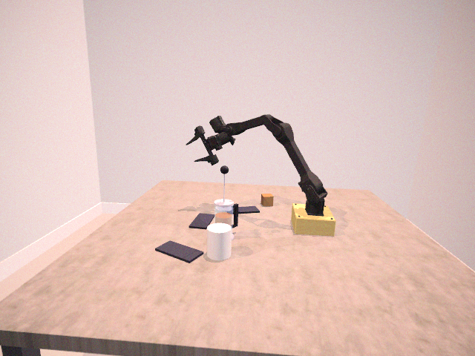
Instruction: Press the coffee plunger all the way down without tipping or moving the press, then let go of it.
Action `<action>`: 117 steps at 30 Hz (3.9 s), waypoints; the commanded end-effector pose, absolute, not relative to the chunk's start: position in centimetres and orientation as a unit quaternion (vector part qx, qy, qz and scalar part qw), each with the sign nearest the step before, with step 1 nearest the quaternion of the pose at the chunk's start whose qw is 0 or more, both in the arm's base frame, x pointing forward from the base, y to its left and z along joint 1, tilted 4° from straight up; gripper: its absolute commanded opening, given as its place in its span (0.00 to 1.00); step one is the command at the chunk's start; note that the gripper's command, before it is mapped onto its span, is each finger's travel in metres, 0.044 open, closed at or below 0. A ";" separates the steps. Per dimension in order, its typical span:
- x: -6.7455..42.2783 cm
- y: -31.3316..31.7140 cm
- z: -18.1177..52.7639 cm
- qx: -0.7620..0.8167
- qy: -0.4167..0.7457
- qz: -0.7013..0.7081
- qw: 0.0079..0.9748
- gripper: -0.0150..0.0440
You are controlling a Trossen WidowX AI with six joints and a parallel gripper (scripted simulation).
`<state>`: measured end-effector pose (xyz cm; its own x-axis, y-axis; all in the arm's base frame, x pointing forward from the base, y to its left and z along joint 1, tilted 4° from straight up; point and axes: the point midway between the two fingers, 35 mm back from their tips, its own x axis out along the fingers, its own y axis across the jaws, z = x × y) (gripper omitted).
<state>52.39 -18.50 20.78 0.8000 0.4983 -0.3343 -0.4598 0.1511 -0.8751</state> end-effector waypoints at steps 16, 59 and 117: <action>44.9 0.6 28.8 -0.303 0.167 0.287 0.893 1.00; 32.6 10.9 22.5 -0.016 0.248 0.182 0.951 1.00; 34.5 11.9 17.9 -0.016 0.247 0.183 0.952 0.47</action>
<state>34.70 11.90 20.57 0.8387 0.3490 -0.4181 -0.3613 0.9310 0.0522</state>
